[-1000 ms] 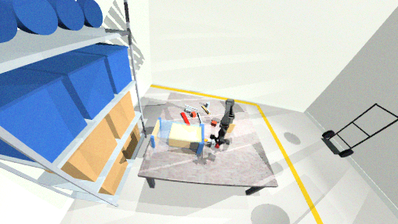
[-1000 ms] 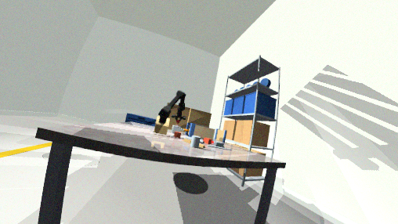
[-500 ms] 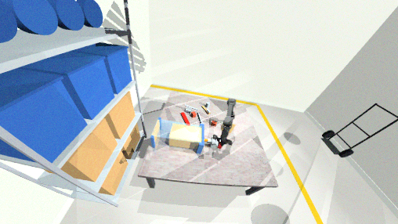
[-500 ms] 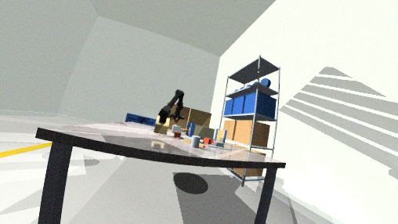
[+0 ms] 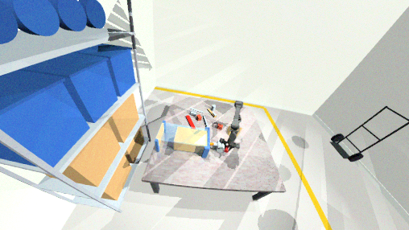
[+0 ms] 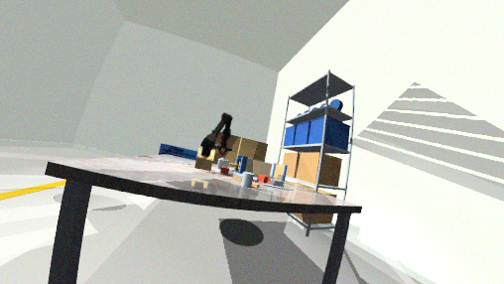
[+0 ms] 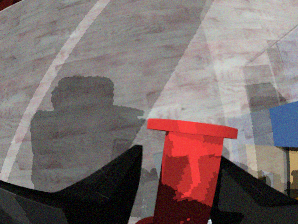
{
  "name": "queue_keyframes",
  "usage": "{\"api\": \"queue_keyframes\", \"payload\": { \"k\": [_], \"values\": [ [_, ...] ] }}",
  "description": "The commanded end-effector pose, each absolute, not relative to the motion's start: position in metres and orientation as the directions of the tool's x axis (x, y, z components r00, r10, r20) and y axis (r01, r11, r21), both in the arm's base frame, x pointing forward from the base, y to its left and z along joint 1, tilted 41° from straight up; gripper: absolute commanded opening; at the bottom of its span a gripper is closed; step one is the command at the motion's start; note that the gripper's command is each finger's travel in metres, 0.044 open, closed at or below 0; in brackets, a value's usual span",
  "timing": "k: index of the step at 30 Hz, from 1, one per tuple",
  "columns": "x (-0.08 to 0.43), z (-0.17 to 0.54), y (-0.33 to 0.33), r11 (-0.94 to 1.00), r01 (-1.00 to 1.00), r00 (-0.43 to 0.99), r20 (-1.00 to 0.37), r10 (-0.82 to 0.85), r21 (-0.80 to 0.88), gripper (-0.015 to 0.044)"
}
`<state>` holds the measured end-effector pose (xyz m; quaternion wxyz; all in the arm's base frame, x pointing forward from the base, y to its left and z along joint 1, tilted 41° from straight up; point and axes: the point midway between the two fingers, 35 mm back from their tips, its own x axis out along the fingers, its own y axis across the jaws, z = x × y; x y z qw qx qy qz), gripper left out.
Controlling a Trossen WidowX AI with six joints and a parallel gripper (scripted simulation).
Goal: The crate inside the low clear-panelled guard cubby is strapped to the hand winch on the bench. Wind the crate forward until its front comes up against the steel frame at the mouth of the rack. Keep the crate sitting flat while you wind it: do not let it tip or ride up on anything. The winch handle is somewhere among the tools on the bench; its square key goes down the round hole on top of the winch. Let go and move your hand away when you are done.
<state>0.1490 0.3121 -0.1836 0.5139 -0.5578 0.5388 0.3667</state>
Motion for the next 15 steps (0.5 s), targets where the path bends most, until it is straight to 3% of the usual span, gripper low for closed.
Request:
{"api": "queue_keyframes", "payload": {
  "k": [1,8,15],
  "values": [
    [0.145,-0.184,0.312,0.105,-0.98,0.14,-0.964,-0.226,-0.166,0.0262],
    [0.145,-0.184,0.312,0.105,-0.98,0.14,-0.964,-0.226,-0.166,0.044],
    [0.145,-0.155,0.337,0.105,-0.98,0.141,-0.964,-0.225,-0.168,0.044]
  ]
}}
